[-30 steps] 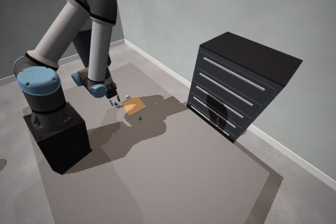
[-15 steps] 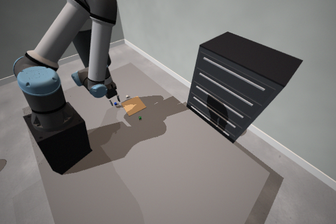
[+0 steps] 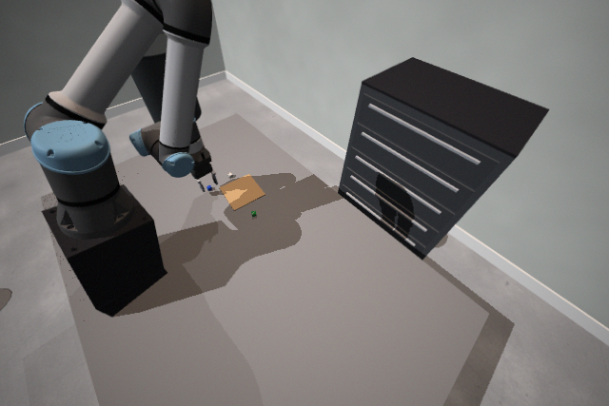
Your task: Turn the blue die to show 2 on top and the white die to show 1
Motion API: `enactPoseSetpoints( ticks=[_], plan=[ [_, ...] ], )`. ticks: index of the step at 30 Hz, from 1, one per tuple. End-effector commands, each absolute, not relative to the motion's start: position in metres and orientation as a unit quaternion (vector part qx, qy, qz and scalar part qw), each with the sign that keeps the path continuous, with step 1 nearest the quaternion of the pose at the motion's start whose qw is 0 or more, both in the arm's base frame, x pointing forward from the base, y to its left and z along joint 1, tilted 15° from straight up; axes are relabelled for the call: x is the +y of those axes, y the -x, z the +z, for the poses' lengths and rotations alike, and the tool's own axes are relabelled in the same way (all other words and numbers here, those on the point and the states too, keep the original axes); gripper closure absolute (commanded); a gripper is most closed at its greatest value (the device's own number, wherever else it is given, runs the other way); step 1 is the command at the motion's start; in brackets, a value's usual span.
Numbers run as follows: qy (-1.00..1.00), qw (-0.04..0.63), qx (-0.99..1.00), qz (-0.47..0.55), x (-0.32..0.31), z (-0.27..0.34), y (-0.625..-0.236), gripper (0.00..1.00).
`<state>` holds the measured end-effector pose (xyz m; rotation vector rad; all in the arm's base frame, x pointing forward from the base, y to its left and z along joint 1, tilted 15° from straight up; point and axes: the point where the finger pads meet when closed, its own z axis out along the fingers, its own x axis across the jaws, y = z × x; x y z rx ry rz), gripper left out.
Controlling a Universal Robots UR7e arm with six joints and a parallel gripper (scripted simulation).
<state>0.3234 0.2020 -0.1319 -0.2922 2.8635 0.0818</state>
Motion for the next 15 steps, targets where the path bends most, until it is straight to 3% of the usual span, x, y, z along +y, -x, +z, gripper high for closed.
enactPoseSetpoints(
  ticks=[1,15],
  plan=[
    [0.101,0.131,0.986,0.028,0.2021,-0.1316,-0.3236,0.00],
    [0.101,0.131,0.986,0.028,0.2043,-0.1292,-0.3317,0.00]
  ],
)
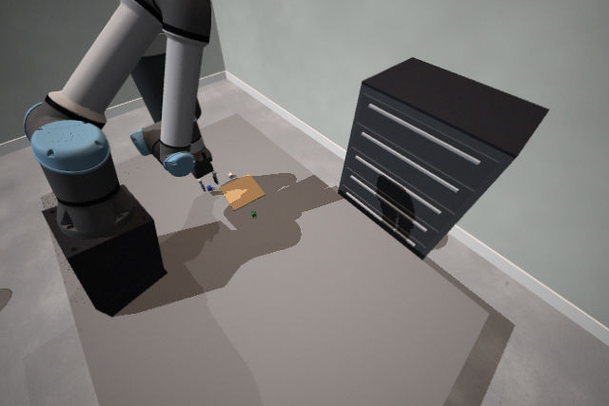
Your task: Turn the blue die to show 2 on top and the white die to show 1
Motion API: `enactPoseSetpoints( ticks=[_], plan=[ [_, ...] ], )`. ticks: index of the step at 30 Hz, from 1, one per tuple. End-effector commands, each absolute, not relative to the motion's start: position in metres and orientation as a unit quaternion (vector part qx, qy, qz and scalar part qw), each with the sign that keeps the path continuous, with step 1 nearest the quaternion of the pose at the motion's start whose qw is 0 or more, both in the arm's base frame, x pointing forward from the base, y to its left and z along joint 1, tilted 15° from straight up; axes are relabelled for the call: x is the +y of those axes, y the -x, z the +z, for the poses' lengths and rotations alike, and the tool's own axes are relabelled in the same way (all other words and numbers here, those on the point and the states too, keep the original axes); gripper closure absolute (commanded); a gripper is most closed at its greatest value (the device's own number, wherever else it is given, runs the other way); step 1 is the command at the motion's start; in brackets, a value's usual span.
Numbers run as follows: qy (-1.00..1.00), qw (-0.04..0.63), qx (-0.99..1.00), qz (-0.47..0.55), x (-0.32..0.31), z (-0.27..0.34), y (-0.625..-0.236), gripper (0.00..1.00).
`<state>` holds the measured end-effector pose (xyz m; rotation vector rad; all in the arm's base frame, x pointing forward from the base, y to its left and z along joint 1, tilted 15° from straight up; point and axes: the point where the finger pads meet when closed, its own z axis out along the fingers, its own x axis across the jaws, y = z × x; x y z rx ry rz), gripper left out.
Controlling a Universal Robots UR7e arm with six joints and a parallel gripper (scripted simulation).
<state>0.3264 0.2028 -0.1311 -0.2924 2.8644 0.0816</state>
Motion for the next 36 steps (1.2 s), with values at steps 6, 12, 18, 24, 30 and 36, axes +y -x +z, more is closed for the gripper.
enactPoseSetpoints(
  ticks=[6,12,18,24,30,36],
  plan=[
    [0.101,0.131,0.986,0.028,0.210,-0.124,-0.351,0.00],
    [0.101,0.131,0.986,0.028,0.219,-0.114,-0.385,0.00],
    [0.101,0.131,0.986,0.028,0.224,-0.109,-0.404,0.00],
    [0.101,0.131,0.986,0.028,0.228,-0.104,-0.419,0.00],
    [0.101,0.131,0.986,0.028,0.228,-0.104,-0.420,0.00],
    [0.101,0.131,0.986,0.028,0.228,-0.104,-0.420,0.00]
  ],
)
